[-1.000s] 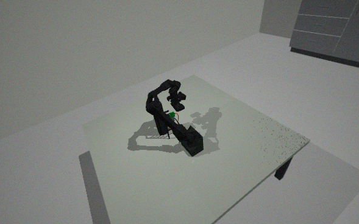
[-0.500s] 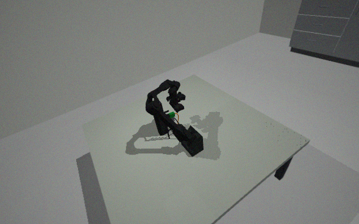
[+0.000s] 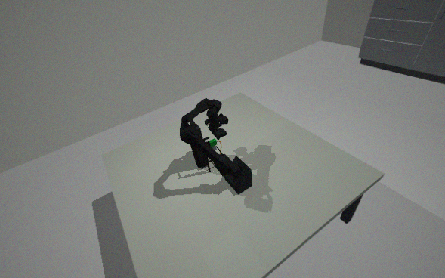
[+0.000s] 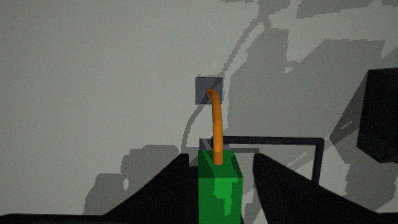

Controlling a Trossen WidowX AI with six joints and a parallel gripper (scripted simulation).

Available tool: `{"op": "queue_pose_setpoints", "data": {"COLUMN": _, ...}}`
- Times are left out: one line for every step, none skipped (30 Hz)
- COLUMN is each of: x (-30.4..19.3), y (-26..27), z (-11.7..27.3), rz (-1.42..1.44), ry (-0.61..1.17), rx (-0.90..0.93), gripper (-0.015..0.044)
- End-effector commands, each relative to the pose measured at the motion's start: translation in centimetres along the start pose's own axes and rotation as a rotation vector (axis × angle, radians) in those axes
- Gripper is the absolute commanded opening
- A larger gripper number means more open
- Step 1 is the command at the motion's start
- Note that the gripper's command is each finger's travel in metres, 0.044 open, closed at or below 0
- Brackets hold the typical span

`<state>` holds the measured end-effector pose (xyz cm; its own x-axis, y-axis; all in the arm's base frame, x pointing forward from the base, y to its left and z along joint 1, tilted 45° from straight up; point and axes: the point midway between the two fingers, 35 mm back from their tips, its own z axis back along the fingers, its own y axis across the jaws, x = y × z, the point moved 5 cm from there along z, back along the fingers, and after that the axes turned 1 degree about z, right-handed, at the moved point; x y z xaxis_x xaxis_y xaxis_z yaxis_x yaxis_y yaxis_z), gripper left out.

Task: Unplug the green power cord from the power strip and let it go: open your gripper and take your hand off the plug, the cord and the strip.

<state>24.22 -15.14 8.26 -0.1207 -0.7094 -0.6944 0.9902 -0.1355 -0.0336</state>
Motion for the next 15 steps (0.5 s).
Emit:
{"op": "queue_pose_setpoints", "data": {"x": -0.8, "y": -0.1, "z": 0.0, "rz": 0.0, "ry": 0.002, "rx": 0.003, "gripper": 0.016}}
{"op": "queue_pose_setpoints", "data": {"x": -1.0, "y": -0.1, "z": 0.0, "rz": 0.0, "ry": 0.002, "rx": 0.003, "gripper": 0.016}}
{"op": "queue_pose_setpoints", "data": {"x": -1.2, "y": -0.1, "z": 0.0, "rz": 0.0, "ry": 0.002, "rx": 0.003, "gripper": 0.016}}
{"op": "queue_pose_setpoints", "data": {"x": -1.3, "y": -0.1, "z": 0.0, "rz": 0.0, "ry": 0.002, "rx": 0.003, "gripper": 0.016}}
{"op": "queue_pose_setpoints", "data": {"x": -1.5, "y": -0.1, "z": 0.0, "rz": 0.0, "ry": 0.003, "rx": 0.003, "gripper": 0.016}}
{"op": "queue_pose_setpoints", "data": {"x": -1.7, "y": -0.1, "z": 0.0, "rz": 0.0, "ry": 0.003, "rx": 0.003, "gripper": 0.016}}
{"op": "queue_pose_setpoints", "data": {"x": -1.8, "y": -0.1, "z": 0.0, "rz": 0.0, "ry": 0.003, "rx": 0.003, "gripper": 0.016}}
{"op": "queue_pose_setpoints", "data": {"x": -2.0, "y": -0.1, "z": 0.0, "rz": 0.0, "ry": 0.003, "rx": 0.003, "gripper": 0.016}}
{"op": "queue_pose_setpoints", "data": {"x": -2.1, "y": -0.1, "z": 0.0, "rz": 0.0, "ry": 0.003, "rx": 0.003, "gripper": 0.016}}
{"op": "queue_pose_setpoints", "data": {"x": -2.3, "y": -0.1, "z": 0.0, "rz": 0.0, "ry": 0.003, "rx": 0.003, "gripper": 0.016}}
{"op": "queue_pose_setpoints", "data": {"x": -2.5, "y": -0.1, "z": 0.0, "rz": 0.0, "ry": 0.003, "rx": 0.003, "gripper": 0.016}}
{"op": "queue_pose_setpoints", "data": {"x": -2.6, "y": -0.1, "z": 0.0, "rz": 0.0, "ry": 0.003, "rx": 0.003, "gripper": 0.016}}
{"op": "queue_pose_setpoints", "data": {"x": -2.8, "y": -0.1, "z": 0.0, "rz": 0.0, "ry": 0.004, "rx": 0.003, "gripper": 0.016}}
{"op": "queue_pose_setpoints", "data": {"x": -3.0, "y": -0.2, "z": 0.0, "rz": 0.0, "ry": 0.004, "rx": 0.003, "gripper": 0.016}}
{"op": "queue_pose_setpoints", "data": {"x": -3.1, "y": -0.2, "z": 0.0, "rz": 0.0, "ry": 0.004, "rx": 0.003, "gripper": 0.016}}
